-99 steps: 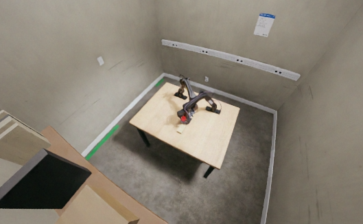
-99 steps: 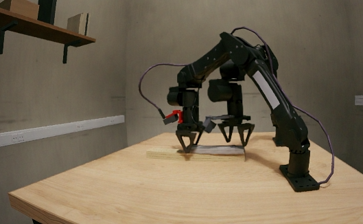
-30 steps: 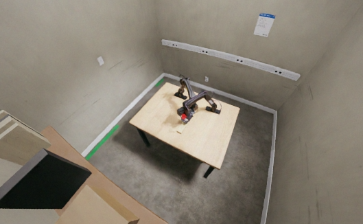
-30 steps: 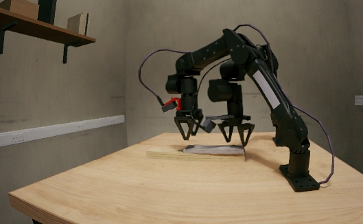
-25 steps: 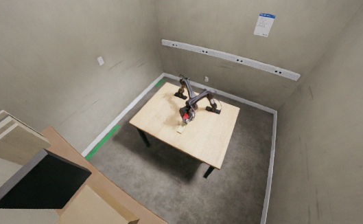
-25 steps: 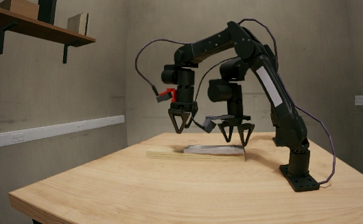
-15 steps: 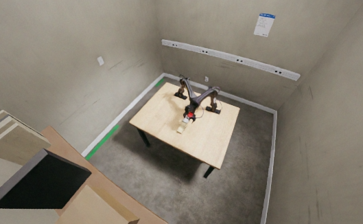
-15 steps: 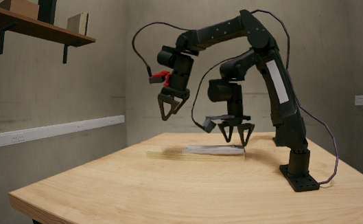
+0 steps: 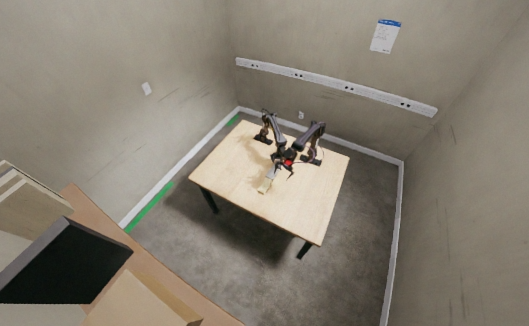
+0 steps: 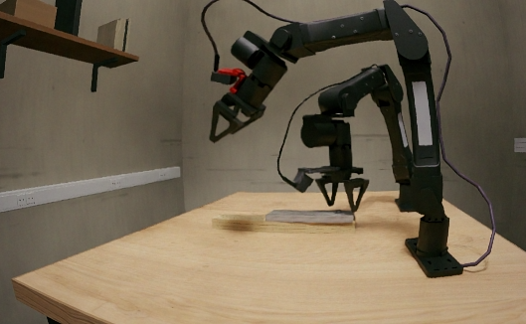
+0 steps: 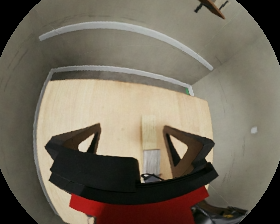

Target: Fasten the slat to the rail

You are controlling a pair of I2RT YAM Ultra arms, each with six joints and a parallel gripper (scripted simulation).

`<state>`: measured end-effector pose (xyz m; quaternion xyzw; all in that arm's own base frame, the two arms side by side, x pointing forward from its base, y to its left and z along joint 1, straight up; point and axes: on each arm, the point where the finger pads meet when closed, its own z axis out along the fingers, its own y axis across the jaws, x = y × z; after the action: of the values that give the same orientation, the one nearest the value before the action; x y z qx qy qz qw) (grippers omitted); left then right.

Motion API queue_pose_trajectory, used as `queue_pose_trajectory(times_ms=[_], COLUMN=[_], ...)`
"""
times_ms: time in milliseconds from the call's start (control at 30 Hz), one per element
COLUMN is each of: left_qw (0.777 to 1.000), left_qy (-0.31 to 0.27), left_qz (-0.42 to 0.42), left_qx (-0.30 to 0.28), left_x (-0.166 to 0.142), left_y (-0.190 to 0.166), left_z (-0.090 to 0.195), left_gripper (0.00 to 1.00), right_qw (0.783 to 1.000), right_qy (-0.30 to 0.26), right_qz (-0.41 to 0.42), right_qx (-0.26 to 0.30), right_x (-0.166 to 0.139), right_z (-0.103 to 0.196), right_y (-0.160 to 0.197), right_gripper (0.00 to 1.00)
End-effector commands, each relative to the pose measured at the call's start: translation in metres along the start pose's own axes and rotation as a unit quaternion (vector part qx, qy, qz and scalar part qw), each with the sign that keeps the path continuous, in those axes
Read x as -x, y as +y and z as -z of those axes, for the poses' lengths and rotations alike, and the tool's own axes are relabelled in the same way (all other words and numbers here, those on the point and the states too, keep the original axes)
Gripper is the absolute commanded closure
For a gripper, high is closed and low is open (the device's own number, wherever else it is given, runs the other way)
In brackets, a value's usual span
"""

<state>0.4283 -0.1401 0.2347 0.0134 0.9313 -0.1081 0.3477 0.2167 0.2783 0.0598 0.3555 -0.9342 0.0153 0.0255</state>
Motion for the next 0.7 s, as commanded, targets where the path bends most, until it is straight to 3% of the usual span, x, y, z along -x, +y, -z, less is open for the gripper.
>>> queue_pose_trajectory(times_ms=[0,200,300,667], left_qw=[0.996,0.984,0.981,0.937], left_qy=[-0.093,-0.179,-0.193,-0.343], left_qz=[-0.014,-0.023,-0.025,-0.051], left_qx=[-0.009,0.003,0.006,0.05], left_x=[0.035,0.058,0.061,0.084], left_y=[0.011,0.035,0.039,0.08], left_z=[0.027,0.063,0.069,0.146], left_gripper=[0.0,0.0,0.0,0.0], right_qw=[1.0,1.0,1.0,1.0], right_qy=[-0.008,-0.008,-0.008,-0.008], right_qz=[0.0,0.0,0.0,0.0], right_qx=[0.001,0.001,0.001,0.001], right_x=[0.003,0.003,0.003,0.003], right_z=[0.004,0.004,0.004,0.004], right_y=[0.0,0.0,0.0,0.0], right_gripper=[0.0,0.0,0.0,0.0])
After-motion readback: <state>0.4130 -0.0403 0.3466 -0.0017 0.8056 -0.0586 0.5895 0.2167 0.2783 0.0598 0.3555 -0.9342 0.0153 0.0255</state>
